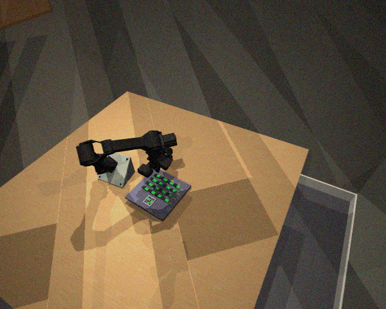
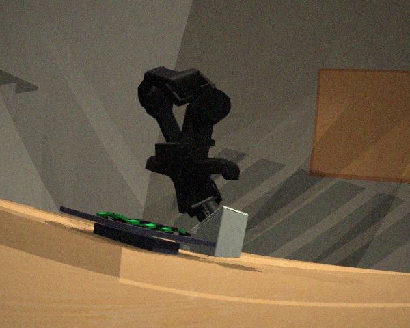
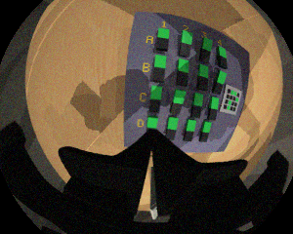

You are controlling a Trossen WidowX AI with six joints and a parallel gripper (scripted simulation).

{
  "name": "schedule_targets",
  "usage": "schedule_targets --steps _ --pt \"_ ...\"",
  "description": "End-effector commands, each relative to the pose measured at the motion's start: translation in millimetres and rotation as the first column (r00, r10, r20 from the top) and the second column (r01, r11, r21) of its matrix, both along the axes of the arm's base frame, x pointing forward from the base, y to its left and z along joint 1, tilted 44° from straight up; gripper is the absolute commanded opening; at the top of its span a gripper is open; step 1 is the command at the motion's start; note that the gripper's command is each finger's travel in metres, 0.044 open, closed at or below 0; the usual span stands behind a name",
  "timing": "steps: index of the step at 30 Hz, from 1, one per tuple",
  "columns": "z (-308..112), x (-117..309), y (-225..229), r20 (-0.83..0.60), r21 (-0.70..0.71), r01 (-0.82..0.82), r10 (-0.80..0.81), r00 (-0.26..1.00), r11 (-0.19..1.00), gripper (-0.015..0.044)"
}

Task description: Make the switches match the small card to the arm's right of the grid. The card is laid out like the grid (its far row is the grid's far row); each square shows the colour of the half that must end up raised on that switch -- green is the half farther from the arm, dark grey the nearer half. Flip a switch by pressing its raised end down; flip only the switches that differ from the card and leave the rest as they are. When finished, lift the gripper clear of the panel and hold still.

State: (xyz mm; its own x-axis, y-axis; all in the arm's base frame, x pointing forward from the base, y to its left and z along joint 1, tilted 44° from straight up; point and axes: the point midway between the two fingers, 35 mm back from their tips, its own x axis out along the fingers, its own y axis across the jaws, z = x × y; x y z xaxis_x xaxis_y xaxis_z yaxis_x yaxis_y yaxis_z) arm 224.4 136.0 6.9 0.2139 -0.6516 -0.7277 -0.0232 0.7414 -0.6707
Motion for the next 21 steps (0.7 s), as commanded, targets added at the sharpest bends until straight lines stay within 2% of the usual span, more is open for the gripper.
schedule_targets --steps 1,21 --pt "-3.7 -0.4 -2.8 -0.006 -0.009 -0.006 0.005 1.0 1.0 0.0" --pt "-20.9 5.4 -18.6 -0.006 -0.01 -0.006 0.006 1.0 1.0 0.0"
